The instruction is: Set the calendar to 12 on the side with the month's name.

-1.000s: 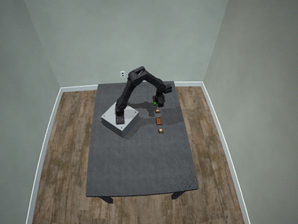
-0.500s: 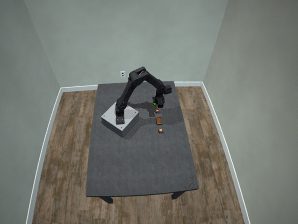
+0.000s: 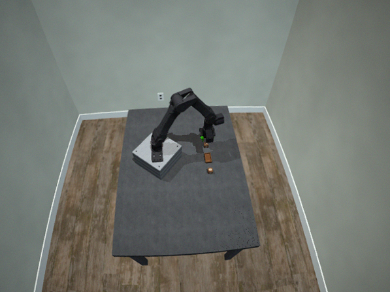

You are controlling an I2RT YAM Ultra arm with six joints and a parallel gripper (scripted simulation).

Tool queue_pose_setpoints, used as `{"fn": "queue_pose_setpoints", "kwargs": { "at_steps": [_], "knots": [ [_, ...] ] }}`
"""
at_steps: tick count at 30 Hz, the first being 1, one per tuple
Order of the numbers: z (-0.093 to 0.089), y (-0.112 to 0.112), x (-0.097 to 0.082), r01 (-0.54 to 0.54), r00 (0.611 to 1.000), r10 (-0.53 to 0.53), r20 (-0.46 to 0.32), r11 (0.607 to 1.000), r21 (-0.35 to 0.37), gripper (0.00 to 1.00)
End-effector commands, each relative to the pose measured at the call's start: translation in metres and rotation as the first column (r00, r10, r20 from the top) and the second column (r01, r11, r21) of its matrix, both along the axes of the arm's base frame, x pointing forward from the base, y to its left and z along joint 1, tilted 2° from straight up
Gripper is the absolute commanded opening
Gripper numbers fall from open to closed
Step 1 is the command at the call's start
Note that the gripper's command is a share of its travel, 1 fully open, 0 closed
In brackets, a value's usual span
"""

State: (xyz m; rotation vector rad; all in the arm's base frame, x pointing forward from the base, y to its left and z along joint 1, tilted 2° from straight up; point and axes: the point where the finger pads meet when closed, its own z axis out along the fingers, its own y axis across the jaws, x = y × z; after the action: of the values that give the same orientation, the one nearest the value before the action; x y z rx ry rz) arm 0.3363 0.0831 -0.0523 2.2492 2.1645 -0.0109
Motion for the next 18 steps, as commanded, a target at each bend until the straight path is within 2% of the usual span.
{"fn": "queue_pose_setpoints", "kwargs": {
  "at_steps": [1, 18],
  "knots": [
    [0.0, 0.001, 0.006, 0.0, 1.0, 0.0, 0.025, 1.0, 0.002, 0.45],
    [-0.017, 0.0, 0.007, 0.0, 1.0, 0.0, 0.024, 1.0, 0.002, 0.45]
  ]
}}
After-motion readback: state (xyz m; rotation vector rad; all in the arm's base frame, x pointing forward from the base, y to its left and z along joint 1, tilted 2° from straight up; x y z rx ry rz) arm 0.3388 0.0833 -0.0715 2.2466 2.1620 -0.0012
